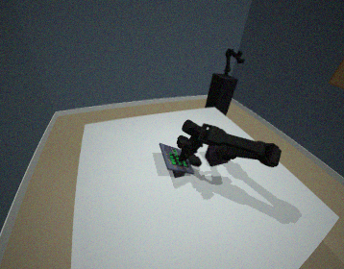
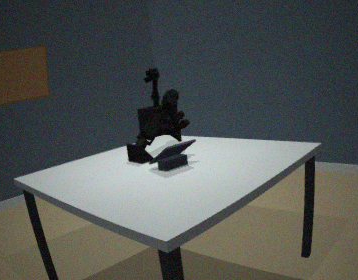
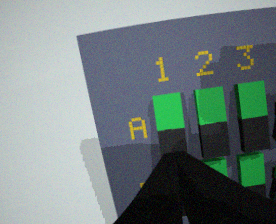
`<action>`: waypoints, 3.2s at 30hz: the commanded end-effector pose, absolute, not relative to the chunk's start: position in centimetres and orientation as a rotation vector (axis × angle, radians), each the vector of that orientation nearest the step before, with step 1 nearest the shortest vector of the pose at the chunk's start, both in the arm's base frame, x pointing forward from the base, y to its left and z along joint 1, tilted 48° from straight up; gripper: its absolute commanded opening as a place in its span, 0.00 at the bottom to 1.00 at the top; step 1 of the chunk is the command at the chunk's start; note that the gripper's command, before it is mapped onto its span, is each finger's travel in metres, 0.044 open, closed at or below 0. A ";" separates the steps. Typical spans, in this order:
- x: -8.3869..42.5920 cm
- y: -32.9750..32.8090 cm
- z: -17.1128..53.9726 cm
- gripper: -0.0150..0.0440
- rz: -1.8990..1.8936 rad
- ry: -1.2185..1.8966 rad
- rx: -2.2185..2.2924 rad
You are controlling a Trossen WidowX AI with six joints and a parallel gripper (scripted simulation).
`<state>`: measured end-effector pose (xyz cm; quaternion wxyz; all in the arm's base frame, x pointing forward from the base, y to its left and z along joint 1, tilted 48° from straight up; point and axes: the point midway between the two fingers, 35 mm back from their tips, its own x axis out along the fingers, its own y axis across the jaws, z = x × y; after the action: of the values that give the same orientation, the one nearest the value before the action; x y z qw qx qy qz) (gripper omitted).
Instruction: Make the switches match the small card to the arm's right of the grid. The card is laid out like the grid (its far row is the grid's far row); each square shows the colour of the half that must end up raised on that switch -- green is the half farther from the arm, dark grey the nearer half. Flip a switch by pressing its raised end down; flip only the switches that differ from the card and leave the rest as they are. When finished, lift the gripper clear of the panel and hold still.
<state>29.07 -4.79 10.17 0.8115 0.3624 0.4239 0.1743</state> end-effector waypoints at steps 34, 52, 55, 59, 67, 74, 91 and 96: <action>29.7 -4.0 9.3 0.25 0.368 0.909 0.778; 29.8 -3.9 9.2 0.25 0.368 0.909 0.778; 29.9 -3.8 9.2 0.25 0.368 0.909 0.778; 29.9 -3.8 9.1 0.25 0.369 0.909 0.778; 29.9 -3.7 9.1 0.25 0.369 0.909 0.778; 28.6 -5.6 10.4 0.25 0.369 0.925 0.769; 26.3 -10.5 9.6 0.25 0.377 0.936 0.772; 26.7 -10.1 9.1 0.25 0.373 0.932 0.771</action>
<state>26.34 -10.23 9.75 0.8048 0.3618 0.4372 0.1739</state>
